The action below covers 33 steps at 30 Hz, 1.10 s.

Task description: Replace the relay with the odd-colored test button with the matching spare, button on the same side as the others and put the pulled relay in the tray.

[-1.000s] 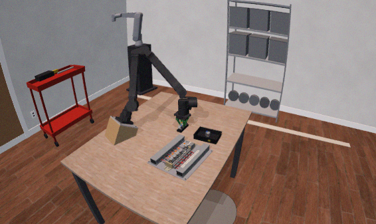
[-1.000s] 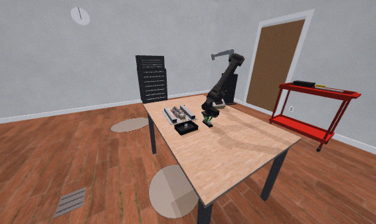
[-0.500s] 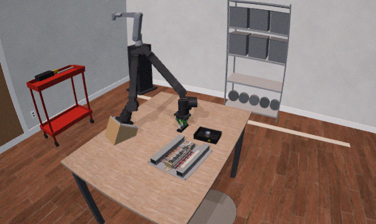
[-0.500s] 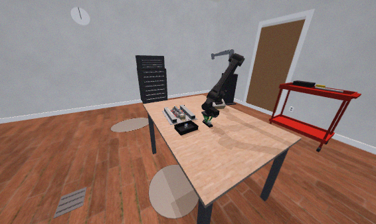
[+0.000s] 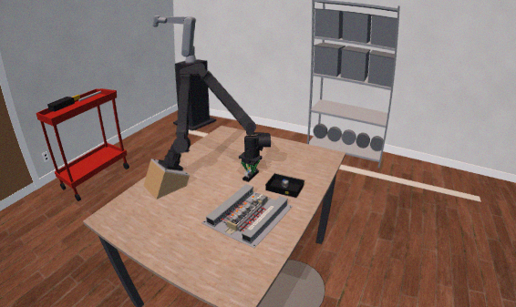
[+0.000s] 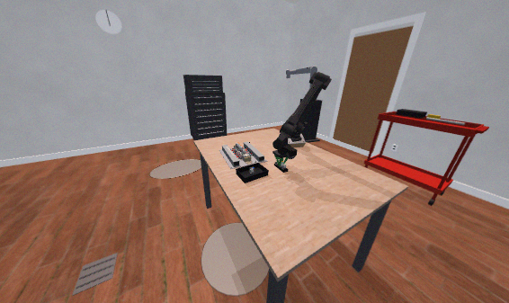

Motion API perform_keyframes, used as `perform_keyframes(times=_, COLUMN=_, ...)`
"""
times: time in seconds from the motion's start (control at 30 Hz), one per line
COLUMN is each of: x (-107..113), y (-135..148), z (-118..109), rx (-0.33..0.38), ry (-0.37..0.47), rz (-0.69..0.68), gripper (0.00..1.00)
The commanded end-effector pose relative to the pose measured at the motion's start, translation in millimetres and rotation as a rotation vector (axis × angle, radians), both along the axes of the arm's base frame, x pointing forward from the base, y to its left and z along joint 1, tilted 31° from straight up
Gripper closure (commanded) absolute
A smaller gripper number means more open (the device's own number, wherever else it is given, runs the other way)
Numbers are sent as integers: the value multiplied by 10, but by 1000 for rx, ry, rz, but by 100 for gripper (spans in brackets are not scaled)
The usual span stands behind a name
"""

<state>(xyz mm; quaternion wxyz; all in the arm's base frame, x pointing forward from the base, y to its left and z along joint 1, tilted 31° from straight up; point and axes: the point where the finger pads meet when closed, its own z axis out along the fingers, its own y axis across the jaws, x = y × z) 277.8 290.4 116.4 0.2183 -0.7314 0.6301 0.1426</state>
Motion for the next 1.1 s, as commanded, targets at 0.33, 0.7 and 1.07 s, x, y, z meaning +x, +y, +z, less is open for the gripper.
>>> perform_keyframes(times=0.33, x=60, y=115, z=87, rx=20, ry=-22, rz=4, gripper=100)
perform_keyframes(times=0.7, x=62, y=111, z=124, rx=23, ry=-26, rz=5, gripper=100)
perform_keyframes(times=1.07, x=78, y=79, z=234, rx=30, ry=-37, rz=4, gripper=100)
